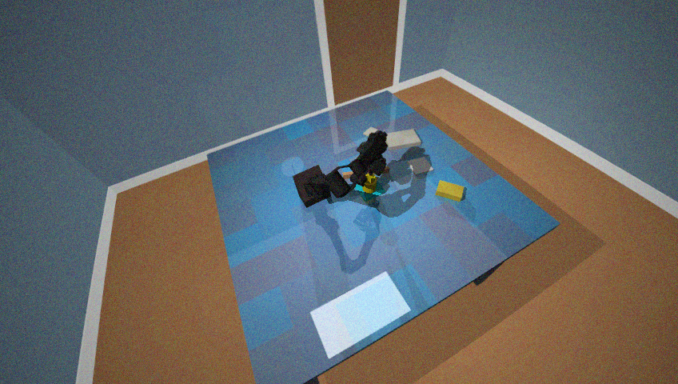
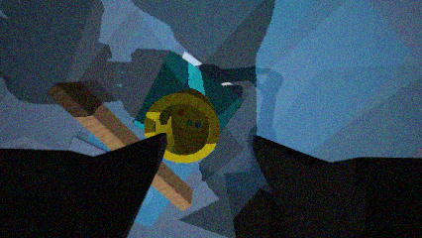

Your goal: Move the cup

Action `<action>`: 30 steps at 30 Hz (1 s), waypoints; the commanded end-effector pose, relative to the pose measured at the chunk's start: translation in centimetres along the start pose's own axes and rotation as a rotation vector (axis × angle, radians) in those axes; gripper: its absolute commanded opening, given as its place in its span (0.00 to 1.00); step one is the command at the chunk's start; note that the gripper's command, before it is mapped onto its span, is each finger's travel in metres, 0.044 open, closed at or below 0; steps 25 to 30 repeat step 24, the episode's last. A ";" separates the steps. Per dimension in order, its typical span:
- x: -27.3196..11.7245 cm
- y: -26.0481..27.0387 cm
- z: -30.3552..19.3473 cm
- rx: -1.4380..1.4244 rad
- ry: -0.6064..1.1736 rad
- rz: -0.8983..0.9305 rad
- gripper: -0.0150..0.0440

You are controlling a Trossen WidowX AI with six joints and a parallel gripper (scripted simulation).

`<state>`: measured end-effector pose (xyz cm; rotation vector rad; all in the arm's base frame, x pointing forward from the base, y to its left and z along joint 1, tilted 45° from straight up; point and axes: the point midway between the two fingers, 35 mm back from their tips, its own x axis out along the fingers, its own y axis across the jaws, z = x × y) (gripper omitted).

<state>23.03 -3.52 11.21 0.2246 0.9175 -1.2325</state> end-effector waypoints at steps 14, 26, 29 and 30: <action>-4.7 0.2 0.1 0.001 0.006 0.004 1.00; -6.0 0.2 0.2 0.000 0.001 0.004 1.00; -6.0 0.2 0.2 0.000 0.001 0.004 1.00; -6.0 0.2 0.2 0.000 0.001 0.004 1.00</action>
